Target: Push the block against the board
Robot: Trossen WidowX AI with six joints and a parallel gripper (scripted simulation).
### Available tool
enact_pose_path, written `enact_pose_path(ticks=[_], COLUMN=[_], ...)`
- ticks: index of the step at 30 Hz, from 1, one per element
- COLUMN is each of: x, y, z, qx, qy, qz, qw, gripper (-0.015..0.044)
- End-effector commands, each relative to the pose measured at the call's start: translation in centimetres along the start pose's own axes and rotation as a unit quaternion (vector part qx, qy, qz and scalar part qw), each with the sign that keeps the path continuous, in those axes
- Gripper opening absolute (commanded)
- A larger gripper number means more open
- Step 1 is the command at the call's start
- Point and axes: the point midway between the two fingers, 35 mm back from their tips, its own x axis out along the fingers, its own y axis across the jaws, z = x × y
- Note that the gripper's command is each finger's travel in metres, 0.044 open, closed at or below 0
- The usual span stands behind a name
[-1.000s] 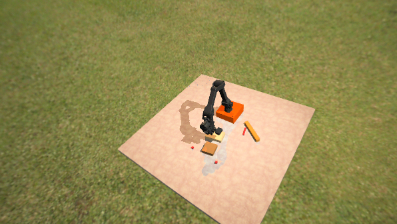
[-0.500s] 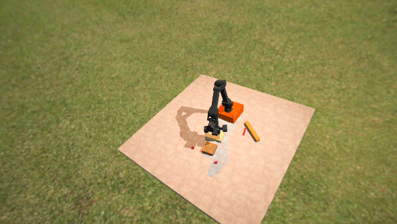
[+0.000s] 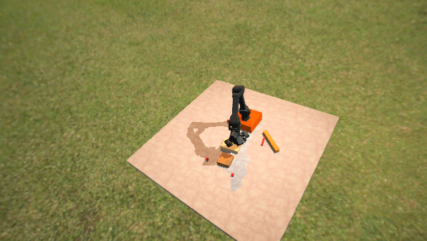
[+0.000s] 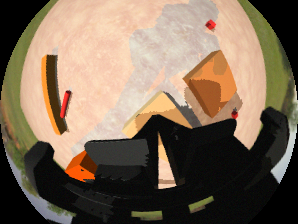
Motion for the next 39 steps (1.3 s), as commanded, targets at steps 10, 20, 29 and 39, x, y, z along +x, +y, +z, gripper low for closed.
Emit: enact_pose_path(ticks=[10,20,29,39], x=[0.2,0.5,5.8,5.7], y=[2.8,3.9,4.0,3.4], z=[1.2,1.8,1.6,0.9], qx=[-0.215,-0.307,-0.307,-0.307], qy=[0.005,0.005,0.005,0.006], qz=[0.003,0.005,0.005,0.005], qw=[0.977,0.952,0.952,0.952], gripper=[0.0,0.0,0.0,0.0])
